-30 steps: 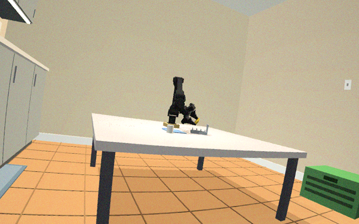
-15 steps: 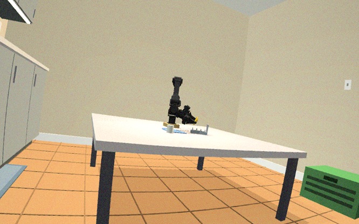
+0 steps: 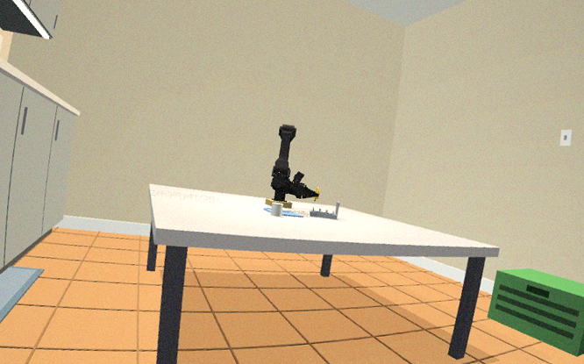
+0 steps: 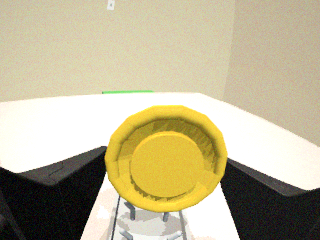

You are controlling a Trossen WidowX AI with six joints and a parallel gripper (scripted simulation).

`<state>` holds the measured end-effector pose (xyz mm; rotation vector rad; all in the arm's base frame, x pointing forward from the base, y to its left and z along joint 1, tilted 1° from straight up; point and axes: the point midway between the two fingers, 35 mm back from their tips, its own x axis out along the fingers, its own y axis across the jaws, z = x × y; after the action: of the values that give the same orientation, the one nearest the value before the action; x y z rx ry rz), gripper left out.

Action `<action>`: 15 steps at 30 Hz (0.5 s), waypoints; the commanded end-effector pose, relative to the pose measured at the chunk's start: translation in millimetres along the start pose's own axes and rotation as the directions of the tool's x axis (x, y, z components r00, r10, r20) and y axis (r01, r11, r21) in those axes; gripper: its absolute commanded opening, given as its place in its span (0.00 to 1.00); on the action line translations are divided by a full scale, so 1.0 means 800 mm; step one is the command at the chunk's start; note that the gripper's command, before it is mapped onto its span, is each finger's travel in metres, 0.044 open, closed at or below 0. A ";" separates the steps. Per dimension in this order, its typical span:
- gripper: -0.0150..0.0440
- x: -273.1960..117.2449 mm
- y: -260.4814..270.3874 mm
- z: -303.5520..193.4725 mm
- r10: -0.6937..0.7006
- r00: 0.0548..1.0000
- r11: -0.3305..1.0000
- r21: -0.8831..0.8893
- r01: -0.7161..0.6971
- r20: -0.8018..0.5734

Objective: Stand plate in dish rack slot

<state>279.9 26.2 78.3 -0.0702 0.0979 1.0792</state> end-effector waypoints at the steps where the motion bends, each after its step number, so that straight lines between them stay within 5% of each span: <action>1: 0.25 -0.001 0.001 0.001 0.000 1.000 1.000 -0.016 0.000 0.013; 15: 0.25 0.008 0.000 -0.018 0.002 1.000 1.000 -0.013 -0.002 0.006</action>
<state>281.6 28.9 68.3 -0.0808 0.0817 1.0815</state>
